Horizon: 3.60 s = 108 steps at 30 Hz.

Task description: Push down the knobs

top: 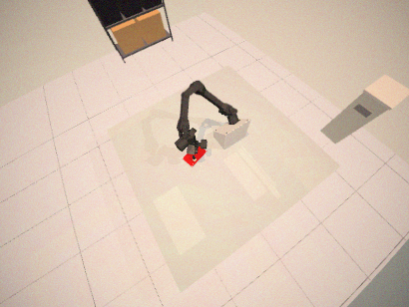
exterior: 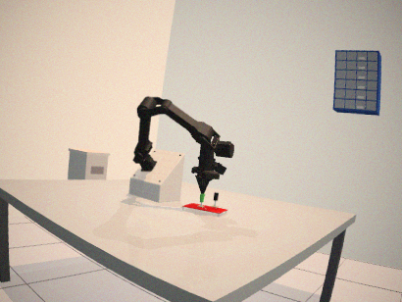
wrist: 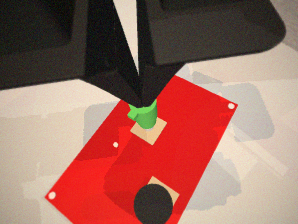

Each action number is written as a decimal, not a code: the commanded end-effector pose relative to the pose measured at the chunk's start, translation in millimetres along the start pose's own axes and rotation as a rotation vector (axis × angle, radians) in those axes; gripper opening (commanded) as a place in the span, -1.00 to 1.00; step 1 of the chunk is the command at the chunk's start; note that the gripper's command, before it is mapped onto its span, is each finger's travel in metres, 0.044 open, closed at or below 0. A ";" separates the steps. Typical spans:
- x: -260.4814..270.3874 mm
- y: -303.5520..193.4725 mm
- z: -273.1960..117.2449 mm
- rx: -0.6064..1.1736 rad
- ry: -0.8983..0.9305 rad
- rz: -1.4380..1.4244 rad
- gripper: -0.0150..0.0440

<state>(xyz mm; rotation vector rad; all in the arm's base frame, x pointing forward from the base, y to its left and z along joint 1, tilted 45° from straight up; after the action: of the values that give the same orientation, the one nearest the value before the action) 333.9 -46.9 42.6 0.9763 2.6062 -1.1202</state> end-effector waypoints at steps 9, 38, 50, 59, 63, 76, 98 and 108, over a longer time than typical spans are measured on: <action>-0.6 -0.1 5.1 0.004 -0.003 -0.001 -0.49; -0.6 -0.2 11.1 0.004 -0.003 -0.001 -0.49; -0.6 -0.2 12.0 0.004 -0.003 -0.001 -0.49; -0.6 -0.2 14.5 0.004 -0.003 -0.001 -0.49; -0.6 -0.2 14.5 0.004 -0.003 -0.001 -0.49; -0.6 -0.3 17.5 0.004 -0.003 -0.001 -0.49; -0.6 -0.3 20.5 0.004 -0.003 -0.001 -0.49; -0.6 -0.3 20.5 0.004 -0.003 -0.001 -0.49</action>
<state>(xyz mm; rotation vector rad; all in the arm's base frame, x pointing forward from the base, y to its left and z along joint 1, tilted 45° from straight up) 331.3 -52.0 35.5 0.9402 2.6120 -1.1207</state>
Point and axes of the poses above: the point midway between the two fingers, 35 mm back from their tips, its own z axis out along the fingers, its own x axis across the jaws, y = z × x, the point moved 7 cm from there along -z, back along the fingers, and after that the axes turned 6 degrees about -z, right-handed, at the moved point
